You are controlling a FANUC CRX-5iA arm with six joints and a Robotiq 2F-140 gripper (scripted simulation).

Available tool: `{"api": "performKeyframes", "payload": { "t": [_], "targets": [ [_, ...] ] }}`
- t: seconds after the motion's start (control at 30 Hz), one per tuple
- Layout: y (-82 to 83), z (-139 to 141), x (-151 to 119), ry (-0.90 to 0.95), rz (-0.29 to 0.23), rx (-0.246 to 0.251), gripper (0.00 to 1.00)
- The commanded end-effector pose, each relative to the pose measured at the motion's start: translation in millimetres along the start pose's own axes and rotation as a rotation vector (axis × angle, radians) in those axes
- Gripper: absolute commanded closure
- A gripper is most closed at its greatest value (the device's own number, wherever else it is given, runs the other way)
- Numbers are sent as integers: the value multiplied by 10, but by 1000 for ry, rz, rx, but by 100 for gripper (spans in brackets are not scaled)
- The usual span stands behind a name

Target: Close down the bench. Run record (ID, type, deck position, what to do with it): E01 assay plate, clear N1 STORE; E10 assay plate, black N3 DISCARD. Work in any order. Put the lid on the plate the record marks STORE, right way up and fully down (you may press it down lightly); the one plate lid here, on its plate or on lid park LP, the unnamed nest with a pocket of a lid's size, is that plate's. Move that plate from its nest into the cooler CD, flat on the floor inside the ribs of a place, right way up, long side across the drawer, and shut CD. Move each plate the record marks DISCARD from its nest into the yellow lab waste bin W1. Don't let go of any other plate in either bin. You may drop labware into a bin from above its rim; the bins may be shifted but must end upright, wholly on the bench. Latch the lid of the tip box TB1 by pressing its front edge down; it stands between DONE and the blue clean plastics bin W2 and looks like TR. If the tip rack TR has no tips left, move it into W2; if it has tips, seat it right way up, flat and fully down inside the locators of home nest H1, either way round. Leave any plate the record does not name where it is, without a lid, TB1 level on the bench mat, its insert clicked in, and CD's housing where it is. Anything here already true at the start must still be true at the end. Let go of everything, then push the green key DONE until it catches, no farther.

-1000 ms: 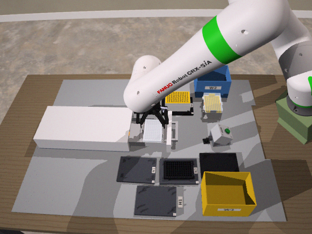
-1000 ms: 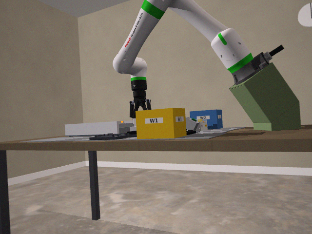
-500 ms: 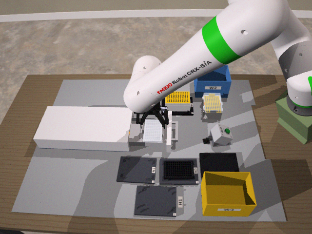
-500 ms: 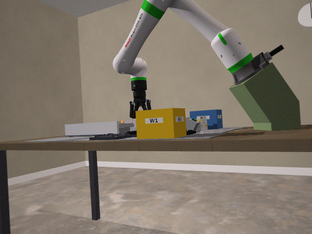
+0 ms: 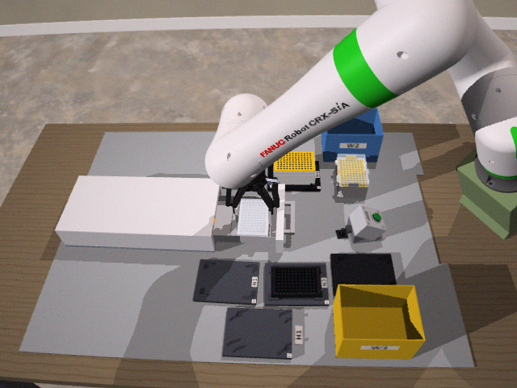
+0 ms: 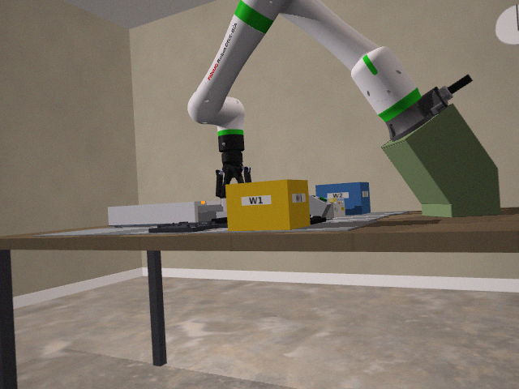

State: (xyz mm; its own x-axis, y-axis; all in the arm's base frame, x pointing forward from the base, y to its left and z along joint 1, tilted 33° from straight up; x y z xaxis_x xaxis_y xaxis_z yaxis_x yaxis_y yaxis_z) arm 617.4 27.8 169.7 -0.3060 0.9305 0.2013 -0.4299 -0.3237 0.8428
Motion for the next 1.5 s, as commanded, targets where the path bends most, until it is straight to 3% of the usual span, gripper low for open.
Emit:
{"api": "performKeyframes", "payload": {
  "t": [0.0, 1.47],
  "targets": [
    [-10, 2, -1, 0, 0, 0, 100],
    [-93, 27, -8, 0, 0, 0, 100]
  ]
}}
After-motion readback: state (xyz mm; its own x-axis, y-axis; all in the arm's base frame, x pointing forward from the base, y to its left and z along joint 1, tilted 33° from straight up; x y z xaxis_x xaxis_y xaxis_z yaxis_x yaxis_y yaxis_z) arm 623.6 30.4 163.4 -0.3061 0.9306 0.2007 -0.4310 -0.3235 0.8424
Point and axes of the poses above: the point where the finger pads meet when closed, its own y axis back along the fingers, its own z axis across the jaws, x = y × z, the point moved 8 cm from there along y, back along the fingers, and after that the axes turned 13 degrees about y, right-handed, at the moved point
